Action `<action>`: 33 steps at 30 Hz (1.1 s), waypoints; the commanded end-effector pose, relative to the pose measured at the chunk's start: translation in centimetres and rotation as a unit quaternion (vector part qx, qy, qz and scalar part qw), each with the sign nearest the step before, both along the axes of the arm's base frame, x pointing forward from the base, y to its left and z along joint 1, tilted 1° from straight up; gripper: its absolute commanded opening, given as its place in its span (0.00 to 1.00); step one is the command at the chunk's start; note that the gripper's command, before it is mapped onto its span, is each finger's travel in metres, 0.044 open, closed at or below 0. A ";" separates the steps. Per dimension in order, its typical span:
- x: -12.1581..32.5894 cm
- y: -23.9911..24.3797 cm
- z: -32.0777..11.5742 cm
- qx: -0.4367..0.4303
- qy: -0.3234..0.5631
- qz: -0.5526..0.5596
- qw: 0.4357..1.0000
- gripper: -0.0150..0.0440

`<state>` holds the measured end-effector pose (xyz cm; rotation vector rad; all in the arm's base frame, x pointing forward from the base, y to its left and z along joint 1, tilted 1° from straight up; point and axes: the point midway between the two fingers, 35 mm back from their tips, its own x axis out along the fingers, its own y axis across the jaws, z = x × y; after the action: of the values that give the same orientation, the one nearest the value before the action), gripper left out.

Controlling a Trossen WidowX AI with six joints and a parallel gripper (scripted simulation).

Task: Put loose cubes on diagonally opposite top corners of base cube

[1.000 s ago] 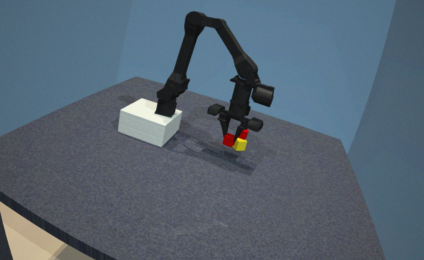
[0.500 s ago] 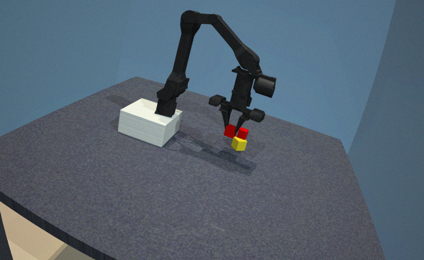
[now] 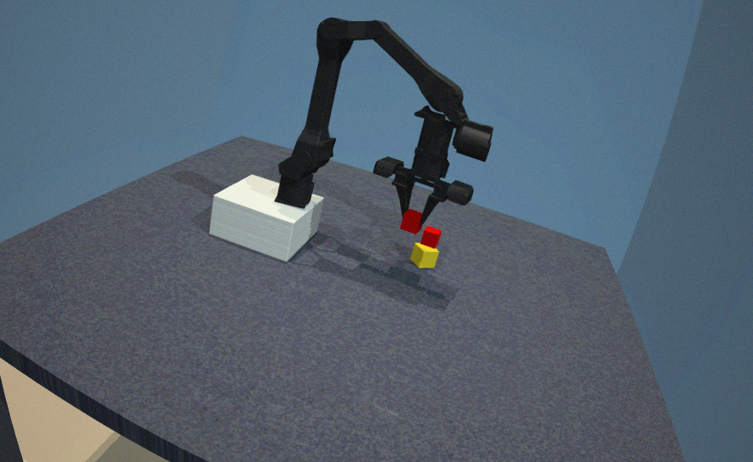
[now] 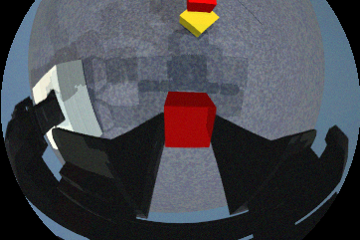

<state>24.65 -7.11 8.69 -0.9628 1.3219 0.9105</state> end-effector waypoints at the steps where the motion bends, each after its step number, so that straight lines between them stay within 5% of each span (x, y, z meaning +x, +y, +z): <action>1: 0.7 0.9 0.0 0.003 0.001 0.005 1.000 0.43; 33: 5.1 7.9 -1.0 0.005 -0.002 0.047 0.999 0.43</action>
<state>29.73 0.64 8.31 -1.0305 1.2731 0.9858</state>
